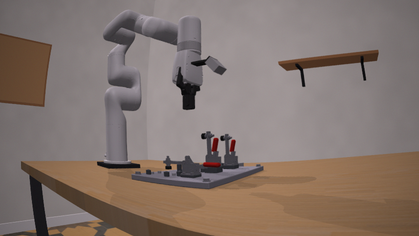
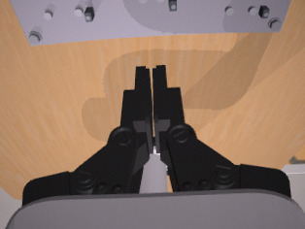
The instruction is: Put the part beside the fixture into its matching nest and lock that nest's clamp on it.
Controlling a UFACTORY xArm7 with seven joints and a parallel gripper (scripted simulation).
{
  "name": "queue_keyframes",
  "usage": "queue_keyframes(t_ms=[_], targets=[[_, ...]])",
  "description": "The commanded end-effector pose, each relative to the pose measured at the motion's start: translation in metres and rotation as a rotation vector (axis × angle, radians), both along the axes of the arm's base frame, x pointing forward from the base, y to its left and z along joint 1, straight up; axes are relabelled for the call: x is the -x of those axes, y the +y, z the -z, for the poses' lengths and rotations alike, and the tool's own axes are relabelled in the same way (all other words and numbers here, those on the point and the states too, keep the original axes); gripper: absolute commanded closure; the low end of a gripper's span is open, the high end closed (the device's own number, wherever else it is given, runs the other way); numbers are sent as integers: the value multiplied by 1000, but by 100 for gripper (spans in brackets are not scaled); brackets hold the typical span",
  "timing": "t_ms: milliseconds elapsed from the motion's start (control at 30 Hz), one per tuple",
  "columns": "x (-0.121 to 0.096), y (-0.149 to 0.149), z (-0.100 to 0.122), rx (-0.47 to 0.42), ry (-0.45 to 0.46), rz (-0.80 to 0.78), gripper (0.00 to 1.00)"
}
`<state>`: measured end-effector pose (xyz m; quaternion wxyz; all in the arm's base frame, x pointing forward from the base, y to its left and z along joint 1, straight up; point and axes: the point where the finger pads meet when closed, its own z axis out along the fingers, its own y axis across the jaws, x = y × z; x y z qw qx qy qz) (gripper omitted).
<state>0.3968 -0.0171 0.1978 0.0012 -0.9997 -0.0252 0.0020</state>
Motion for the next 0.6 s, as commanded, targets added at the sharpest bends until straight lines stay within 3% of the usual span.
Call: queue_keyframes(t_ms=[0,233,267,567], targets=[[-1,0,-2,0,-4,0,100],[-1,0,-2,0,-4,0,100],[-1,0,-2,0,-4,0,53],[-1,0,-2,0,-4,0,53]])
